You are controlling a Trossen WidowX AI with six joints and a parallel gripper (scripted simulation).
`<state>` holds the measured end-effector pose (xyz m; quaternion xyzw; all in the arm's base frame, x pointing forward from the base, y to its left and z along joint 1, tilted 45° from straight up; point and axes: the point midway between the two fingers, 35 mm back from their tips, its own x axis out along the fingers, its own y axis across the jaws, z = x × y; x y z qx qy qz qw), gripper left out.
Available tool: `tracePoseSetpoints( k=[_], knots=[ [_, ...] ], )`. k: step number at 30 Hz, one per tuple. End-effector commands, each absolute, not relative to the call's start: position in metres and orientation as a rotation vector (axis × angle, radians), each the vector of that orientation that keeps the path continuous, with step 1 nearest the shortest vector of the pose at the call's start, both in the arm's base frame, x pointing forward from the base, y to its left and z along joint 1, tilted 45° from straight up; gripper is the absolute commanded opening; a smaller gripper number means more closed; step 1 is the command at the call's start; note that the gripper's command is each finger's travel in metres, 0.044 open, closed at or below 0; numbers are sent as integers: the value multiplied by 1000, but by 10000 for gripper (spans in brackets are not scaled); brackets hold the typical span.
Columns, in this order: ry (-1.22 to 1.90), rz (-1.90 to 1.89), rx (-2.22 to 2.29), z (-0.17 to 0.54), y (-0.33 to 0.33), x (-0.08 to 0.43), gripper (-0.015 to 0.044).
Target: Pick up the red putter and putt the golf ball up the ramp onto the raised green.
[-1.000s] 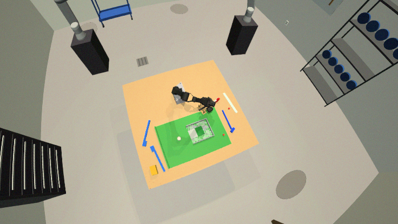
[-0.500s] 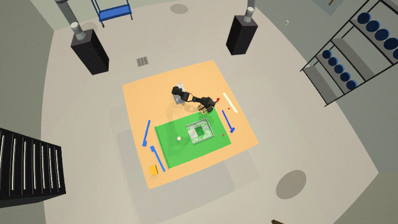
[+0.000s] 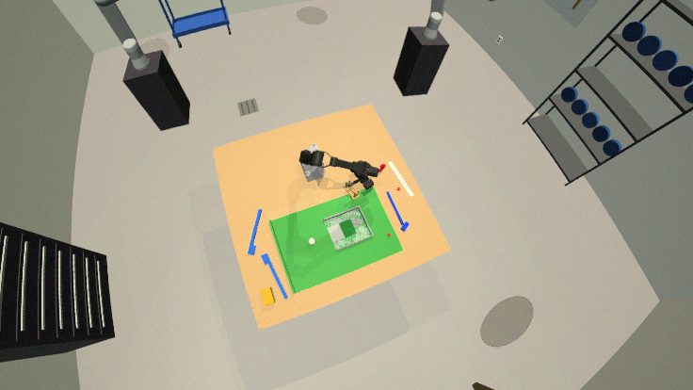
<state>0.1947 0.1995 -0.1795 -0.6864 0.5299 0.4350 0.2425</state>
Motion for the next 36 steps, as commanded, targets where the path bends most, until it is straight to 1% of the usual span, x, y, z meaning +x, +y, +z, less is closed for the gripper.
tracePoseSetpoints(
  k=[1, 4, 13, 21, 36],
  knots=[
    [1455, 1189, -1861, -170, 207, 193, 0],
    [1453, 1151, -1845, -170, 201, 204, 0],
    [1482, 916, -1658, -124, 185, 261, 0],
    [1490, 702, -1502, -78, 156, 308, 0],
    [1481, 367, -1277, -4, 85, 360, 0]
  ],
)
